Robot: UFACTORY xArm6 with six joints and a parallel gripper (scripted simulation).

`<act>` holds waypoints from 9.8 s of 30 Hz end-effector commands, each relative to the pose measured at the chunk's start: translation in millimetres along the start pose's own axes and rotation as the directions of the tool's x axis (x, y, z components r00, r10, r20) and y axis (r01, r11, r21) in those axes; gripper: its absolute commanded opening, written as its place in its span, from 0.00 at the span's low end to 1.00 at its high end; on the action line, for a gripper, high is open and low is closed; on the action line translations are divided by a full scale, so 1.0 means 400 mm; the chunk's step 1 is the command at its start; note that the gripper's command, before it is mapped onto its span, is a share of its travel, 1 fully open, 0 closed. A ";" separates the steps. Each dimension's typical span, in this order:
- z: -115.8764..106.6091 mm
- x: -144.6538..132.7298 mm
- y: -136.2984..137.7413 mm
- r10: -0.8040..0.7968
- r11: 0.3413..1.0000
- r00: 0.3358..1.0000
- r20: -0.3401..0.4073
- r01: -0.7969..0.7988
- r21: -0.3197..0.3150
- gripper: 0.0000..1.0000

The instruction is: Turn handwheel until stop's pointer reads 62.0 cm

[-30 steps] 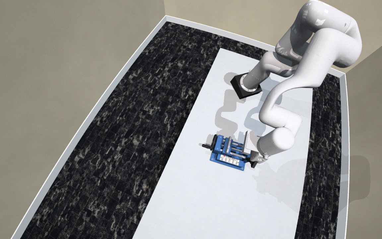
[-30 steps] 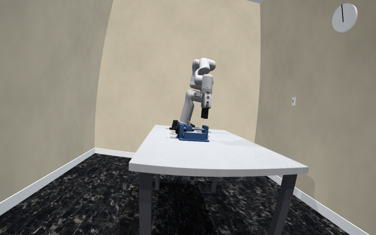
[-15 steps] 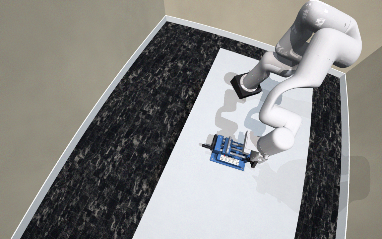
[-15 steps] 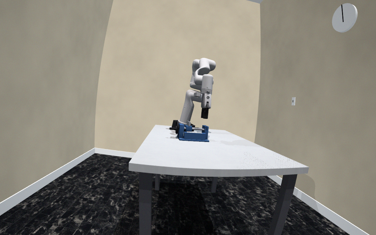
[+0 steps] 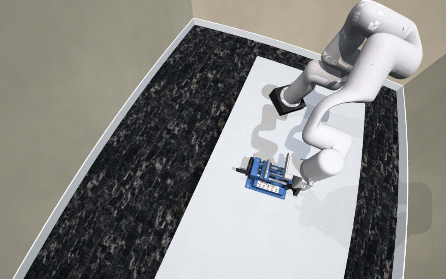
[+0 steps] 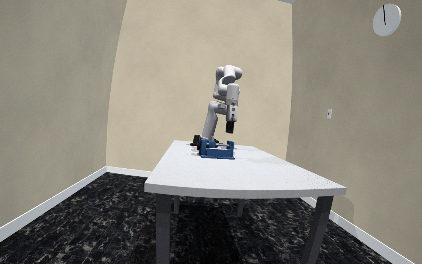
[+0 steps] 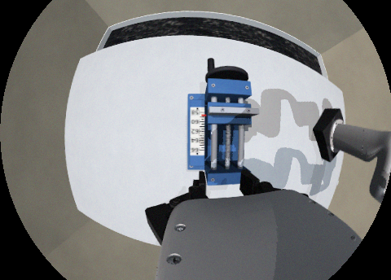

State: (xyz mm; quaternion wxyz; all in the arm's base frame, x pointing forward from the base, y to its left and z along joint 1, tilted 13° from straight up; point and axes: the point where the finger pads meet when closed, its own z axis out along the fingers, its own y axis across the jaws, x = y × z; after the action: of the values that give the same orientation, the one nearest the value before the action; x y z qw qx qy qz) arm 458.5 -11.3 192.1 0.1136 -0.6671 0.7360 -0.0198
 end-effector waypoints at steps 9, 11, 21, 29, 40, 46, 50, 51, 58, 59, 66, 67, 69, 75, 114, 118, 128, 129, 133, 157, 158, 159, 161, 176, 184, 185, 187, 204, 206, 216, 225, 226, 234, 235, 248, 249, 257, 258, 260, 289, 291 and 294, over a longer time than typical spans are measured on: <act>-0.004 0.000 -0.004 0.000 1.000 1.000 0.000 0.000 0.004 0.57; -0.004 0.005 -0.004 0.000 1.000 1.000 0.000 0.000 0.004 0.57; -0.004 0.162 -0.006 0.000 1.000 1.000 0.000 0.000 0.004 0.57; -0.004 0.343 -0.009 0.000 1.000 1.000 0.000 0.000 0.004 0.57; -0.004 0.542 -0.013 0.000 1.000 1.000 0.000 0.000 0.004 0.57; -0.004 0.550 -0.013 0.000 1.000 1.000 0.000 0.000 0.004 0.57; -0.003 0.550 -0.013 0.000 1.000 1.000 0.000 0.000 0.004 0.57; -0.003 0.550 -0.013 0.000 1.000 1.000 0.000 0.000 0.004 0.57; 0.073 0.550 -0.013 0.000 1.000 1.000 0.000 0.000 0.004 0.57; 0.078 0.550 -0.013 0.000 1.000 1.000 0.000 0.000 0.004 0.57; 0.079 0.550 -0.013 0.000 1.000 1.000 0.000 0.000 0.004 0.57; 0.079 0.550 -0.013 0.000 1.000 1.000 0.000 0.000 0.004 0.57; 0.079 0.550 -0.013 0.000 1.000 1.000 0.000 0.000 0.004 0.57; 0.088 0.550 -0.013 0.000 1.000 1.000 0.000 0.000 0.004 0.57; 0.254 0.550 -0.014 0.000 1.000 1.000 0.000 0.000 0.004 0.57; 0.254 0.550 -0.014 0.000 1.000 1.000 0.000 0.000 0.004 0.06; 0.254 0.550 -0.014 0.000 1.000 1.000 0.000 0.000 0.004 0.06; 0.254 0.550 -0.014 0.000 1.000 1.000 0.000 0.000 0.004 0.06; 0.254 0.550 -0.014 0.000 1.000 1.000 0.000 0.000 0.004 0.06; 0.254 0.550 -0.014 0.000 1.000 1.000 0.000 0.000 0.004 0.06; 0.254 0.550 -0.014 0.000 1.000 1.000 0.000 0.000 0.004 0.06; 0.254 0.550 -0.014 0.000 1.000 1.000 0.000 0.000 0.004 0.06; 0.254 0.550 -0.014 0.000 1.000 1.000 0.000 0.000 0.004 0.06; 0.254 0.550 -0.014 0.000 1.000 1.000 0.000 0.000 0.004 0.06; 0.253 0.550 -0.014 0.000 1.000 1.000 0.000 0.000 0.004 0.06; 0.253 0.550 -0.014 0.000 1.000 1.000 0.000 0.000 0.004 0.06; 0.252 0.550 -0.014 0.000 1.000 1.000 0.000 0.000 0.004 0.06; 0.249 0.550 -0.015 0.000 1.000 1.000 0.000 0.000 0.004 0.06; 0.248 0.550 -0.015 0.000 1.000 1.000 0.000 0.000 0.004 0.06; 0.244 0.550 -0.016 0.000 1.000 1.000 0.000 0.000 0.004 0.06; 0.239 0.550 -0.016 0.000 1.000 1.000 0.000 0.000 0.004 0.06; 0.239 0.550 -0.016 0.000 1.000 1.000 0.000 0.000 0.004 0.06; 0.233 0.550 -0.016 0.000 1.000 1.000 0.000 0.000 0.004 0.06; 0.232 0.550 -0.016 0.000 1.000 1.000 0.000 0.000 0.004 0.06; 0.221 0.550 -0.015 0.000 1.000 1.000 0.000 0.000 0.004 0.06; 0.220 0.550 -0.014 0.000 1.000 1.000 0.000 0.000 0.004 0.06; 0.214 0.550 -0.013 0.000 1.000 1.000 0.000 0.000 0.004 0.06; 0.213 0.550 -0.013 0.000 1.000 1.000 0.000 0.000 0.004 0.06; 0.211 0.550 -0.012 0.000 1.000 1.000 0.000 0.000 0.004 0.06; 0.181 0.550 0.005 0.000 1.000 1.000 0.000 0.000 0.004 0.06; 0.180 0.550 0.006 0.000 1.000 1.000 0.000 0.000 0.004 0.06; 0.176 0.550 0.009 0.000 1.000 1.000 0.000 0.000 0.004 0.06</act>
State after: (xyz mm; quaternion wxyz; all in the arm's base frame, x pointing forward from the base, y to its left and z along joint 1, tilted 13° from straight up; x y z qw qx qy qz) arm 451.6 -218.6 89.9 0.1150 -0.6672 0.7357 -0.0207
